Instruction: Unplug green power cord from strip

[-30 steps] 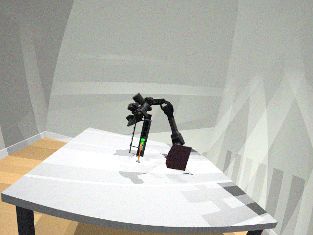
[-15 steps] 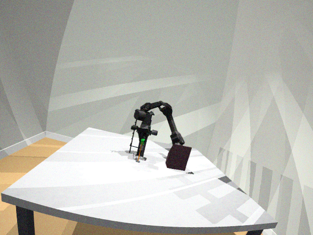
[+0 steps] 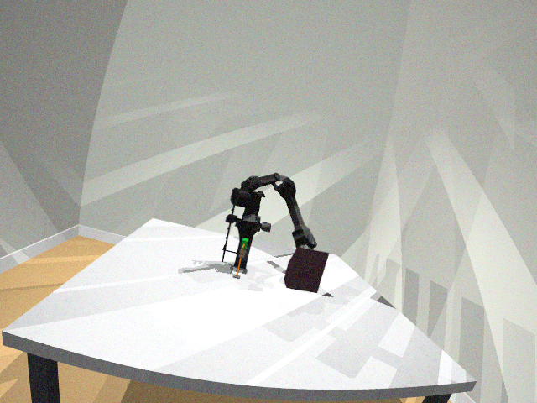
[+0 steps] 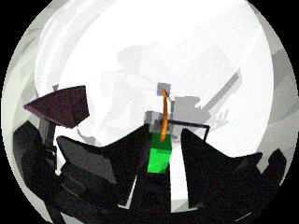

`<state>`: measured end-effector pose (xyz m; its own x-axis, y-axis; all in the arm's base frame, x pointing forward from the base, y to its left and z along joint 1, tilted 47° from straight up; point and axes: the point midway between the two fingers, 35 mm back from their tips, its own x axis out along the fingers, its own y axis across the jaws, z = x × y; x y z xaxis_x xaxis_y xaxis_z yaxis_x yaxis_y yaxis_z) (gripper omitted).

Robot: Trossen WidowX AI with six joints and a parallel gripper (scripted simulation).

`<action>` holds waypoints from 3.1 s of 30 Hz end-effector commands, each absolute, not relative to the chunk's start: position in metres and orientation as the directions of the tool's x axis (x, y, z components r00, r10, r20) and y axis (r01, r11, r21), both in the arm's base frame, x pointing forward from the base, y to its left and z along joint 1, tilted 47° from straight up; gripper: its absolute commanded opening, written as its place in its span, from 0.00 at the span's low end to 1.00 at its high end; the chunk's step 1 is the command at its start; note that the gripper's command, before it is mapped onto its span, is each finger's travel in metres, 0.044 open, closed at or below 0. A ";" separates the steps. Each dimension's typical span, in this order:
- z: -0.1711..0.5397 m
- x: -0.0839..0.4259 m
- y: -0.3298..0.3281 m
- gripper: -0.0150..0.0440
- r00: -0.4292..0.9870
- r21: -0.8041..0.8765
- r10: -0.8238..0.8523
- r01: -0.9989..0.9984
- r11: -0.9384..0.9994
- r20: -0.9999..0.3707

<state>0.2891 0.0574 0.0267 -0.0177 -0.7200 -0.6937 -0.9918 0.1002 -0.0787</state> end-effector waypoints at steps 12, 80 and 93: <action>0.045 0.287 0.041 0.53 -0.014 -0.077 -0.723 -0.993 0.092 -0.691; 0.015 0.291 0.062 0.30 -0.014 -0.078 -0.720 -0.992 0.095 -0.694; 0.015 0.290 0.059 0.88 -0.013 -0.078 -0.722 -0.993 0.093 -0.692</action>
